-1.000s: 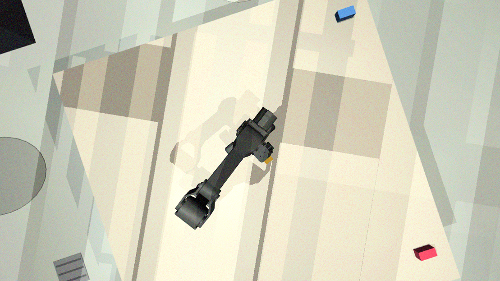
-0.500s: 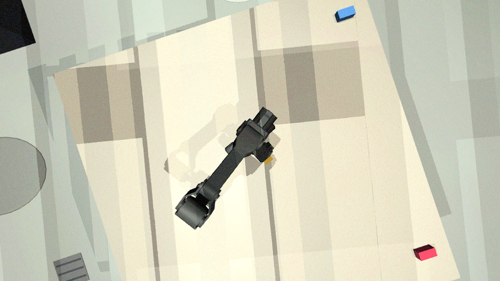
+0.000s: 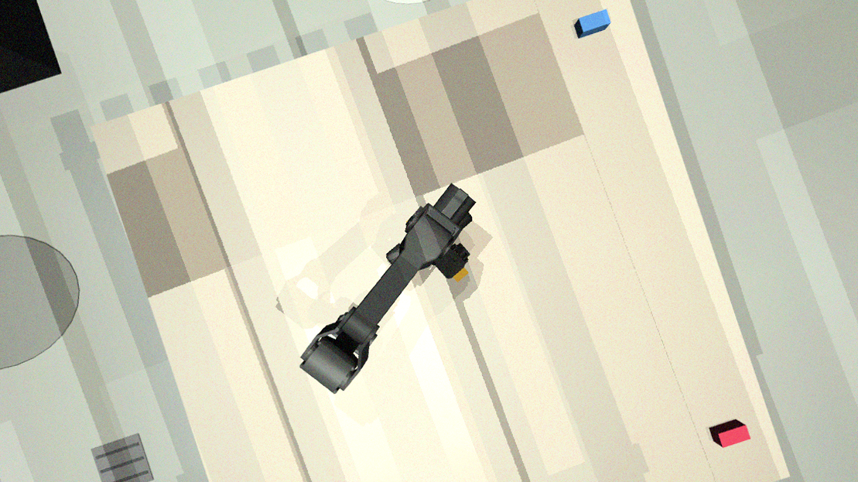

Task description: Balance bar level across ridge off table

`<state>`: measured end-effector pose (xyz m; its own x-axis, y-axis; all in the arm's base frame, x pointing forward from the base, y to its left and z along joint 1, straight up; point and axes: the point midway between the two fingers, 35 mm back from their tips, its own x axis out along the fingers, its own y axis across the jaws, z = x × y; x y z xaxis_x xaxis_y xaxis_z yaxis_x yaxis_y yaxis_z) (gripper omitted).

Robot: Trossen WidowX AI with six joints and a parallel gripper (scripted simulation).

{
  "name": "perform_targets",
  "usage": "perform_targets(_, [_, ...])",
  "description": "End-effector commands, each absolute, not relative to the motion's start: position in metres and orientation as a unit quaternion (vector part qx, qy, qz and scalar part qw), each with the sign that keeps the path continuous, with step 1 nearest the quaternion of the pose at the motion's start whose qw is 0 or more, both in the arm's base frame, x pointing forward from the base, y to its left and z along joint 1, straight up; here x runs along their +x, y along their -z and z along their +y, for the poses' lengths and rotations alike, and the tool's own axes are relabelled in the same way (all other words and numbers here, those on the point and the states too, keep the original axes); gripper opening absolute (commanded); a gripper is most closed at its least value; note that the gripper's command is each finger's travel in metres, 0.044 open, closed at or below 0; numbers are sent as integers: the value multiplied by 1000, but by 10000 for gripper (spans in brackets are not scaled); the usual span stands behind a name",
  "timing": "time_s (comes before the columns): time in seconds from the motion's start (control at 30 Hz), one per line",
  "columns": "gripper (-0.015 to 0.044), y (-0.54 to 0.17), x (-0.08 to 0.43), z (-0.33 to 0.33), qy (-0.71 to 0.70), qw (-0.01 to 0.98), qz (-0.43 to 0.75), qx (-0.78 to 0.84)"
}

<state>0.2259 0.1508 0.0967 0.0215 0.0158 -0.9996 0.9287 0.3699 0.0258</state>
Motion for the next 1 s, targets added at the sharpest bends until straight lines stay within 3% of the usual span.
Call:
perform_targets(0.0, [0,-97,226,151,388,588,582,406])
perform_targets(0.4, [0,-97,226,151,388,588,582,406])
perform_targets(0.6, [157,-97,226,151,388,588,582,406])
perform_targets(0.97, [167,-97,226,151,388,588,582,406])
